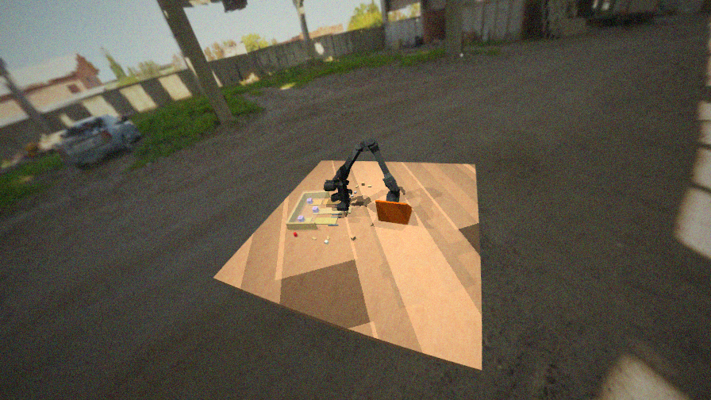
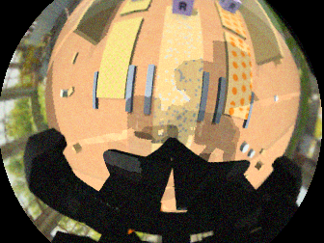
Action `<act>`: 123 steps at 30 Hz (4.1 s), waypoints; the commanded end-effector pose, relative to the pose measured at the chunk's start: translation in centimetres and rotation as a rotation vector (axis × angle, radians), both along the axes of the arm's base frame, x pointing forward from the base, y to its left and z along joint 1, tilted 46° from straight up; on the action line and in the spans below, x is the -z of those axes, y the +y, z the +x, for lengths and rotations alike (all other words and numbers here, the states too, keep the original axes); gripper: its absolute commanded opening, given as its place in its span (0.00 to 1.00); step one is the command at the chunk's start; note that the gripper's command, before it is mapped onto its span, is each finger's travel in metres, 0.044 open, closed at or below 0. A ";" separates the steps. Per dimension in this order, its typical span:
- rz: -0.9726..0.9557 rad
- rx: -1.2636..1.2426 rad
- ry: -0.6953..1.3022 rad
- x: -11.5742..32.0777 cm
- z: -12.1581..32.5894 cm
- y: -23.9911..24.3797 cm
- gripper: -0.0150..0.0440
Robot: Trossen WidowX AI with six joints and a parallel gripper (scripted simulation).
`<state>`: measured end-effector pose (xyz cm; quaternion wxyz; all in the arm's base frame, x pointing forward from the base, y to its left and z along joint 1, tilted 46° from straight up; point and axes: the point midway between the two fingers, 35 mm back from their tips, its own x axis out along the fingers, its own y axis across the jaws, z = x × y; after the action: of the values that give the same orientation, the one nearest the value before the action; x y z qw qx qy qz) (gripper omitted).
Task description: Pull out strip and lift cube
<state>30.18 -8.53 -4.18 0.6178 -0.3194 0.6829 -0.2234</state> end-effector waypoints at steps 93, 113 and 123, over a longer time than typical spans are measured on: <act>-0.005 0.008 0.035 -1.2 -10.9 -1.1 0.25; -0.005 0.008 0.035 -1.2 -10.9 -1.1 0.25; 0.002 0.004 0.022 -3.1 -9.5 1.2 0.25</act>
<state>20.08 -8.94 -2.41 0.6085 -0.3231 0.6900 -0.2218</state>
